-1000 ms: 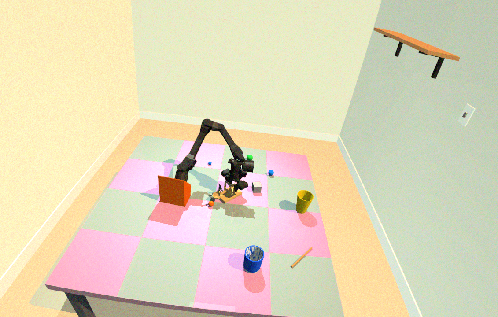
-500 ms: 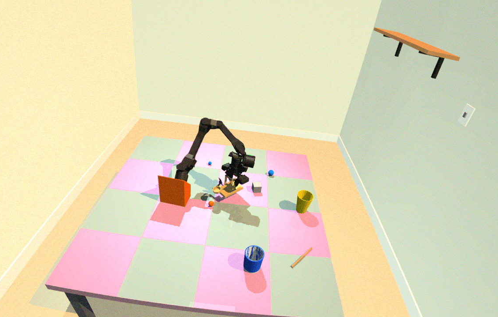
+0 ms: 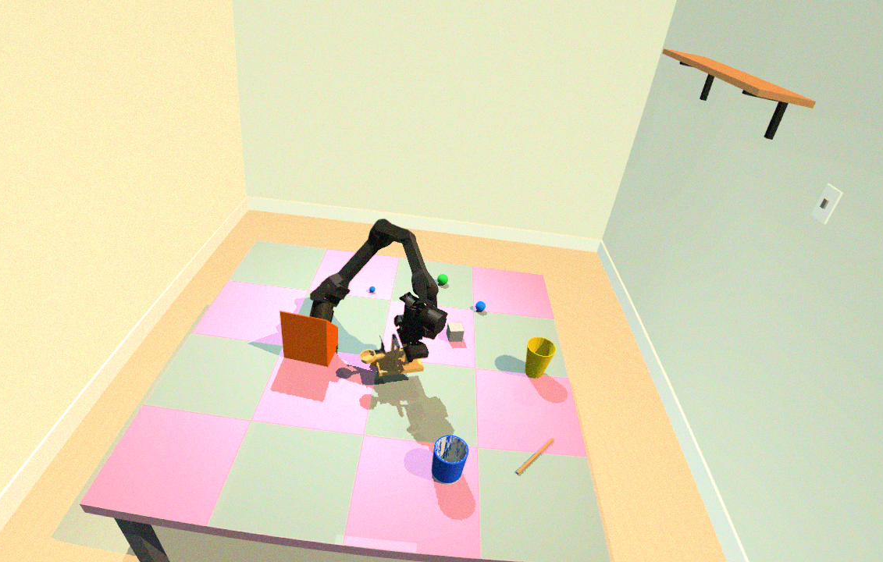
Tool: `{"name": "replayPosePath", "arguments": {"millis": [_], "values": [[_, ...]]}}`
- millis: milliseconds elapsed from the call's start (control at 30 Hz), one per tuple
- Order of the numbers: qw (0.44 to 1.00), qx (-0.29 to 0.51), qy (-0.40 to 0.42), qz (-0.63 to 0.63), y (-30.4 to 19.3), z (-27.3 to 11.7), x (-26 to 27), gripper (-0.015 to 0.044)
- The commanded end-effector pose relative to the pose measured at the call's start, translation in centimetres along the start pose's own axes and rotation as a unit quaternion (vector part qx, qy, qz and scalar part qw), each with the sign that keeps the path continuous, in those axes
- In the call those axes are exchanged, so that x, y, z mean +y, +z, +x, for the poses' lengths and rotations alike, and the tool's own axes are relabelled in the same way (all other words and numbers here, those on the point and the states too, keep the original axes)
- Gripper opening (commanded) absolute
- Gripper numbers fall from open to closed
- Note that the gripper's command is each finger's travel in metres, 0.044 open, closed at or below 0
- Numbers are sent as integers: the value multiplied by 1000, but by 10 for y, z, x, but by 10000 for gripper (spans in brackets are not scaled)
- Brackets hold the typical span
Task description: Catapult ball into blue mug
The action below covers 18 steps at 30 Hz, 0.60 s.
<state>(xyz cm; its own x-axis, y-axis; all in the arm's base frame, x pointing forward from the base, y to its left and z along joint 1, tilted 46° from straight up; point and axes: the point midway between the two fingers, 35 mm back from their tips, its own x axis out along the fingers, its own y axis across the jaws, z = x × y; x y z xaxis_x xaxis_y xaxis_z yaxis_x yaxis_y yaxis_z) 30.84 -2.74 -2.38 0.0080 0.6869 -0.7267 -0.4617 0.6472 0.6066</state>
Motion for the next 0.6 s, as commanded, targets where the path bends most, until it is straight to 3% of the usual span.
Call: {"name": "replayPosePath", "arguments": {"millis": [0,267,567], "values": [[999,-2,-5,47,-25,-3,-34,0],[987,-7,13,161,-96,10,-100,0],[987,-7,13,161,-98,12,-108,0]]}}
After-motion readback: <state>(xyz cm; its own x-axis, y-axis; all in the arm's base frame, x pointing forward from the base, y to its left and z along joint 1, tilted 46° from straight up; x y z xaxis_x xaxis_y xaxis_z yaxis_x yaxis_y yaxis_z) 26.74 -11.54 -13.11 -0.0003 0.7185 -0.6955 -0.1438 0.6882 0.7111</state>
